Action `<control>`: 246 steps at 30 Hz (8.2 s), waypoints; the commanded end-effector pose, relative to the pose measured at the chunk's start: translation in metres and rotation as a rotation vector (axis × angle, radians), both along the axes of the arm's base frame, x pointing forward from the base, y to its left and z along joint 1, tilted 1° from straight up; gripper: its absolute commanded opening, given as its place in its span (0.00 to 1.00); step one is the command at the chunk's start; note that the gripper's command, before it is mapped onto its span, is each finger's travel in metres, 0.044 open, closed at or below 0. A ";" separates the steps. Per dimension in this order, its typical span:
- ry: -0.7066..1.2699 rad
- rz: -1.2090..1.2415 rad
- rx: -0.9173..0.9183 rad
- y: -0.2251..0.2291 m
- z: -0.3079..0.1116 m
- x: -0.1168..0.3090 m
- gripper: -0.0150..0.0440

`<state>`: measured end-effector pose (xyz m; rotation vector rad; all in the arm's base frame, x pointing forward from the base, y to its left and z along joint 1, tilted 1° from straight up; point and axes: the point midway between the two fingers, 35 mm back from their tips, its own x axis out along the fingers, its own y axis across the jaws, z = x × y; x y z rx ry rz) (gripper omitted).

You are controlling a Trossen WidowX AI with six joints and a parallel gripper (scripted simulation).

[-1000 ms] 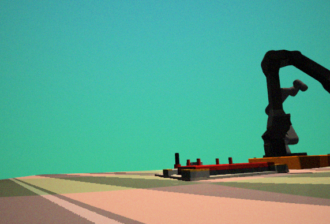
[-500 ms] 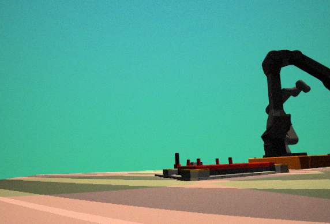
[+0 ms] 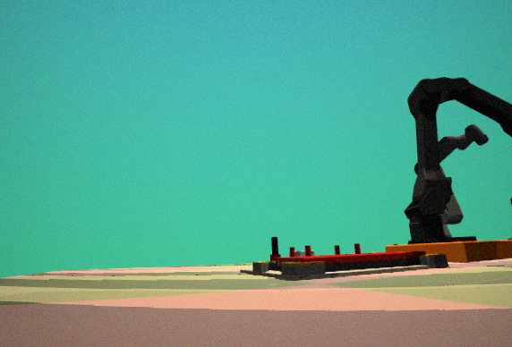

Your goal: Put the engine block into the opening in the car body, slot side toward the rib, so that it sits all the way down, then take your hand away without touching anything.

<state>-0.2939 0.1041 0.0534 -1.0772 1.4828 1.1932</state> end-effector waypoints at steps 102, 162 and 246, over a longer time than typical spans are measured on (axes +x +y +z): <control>-0.234 -0.791 0.006 -0.214 0.008 0.558 1.00; -0.235 -0.791 0.007 -0.216 -0.007 0.565 0.25; -0.191 -2.487 -0.190 -0.210 0.073 0.558 0.25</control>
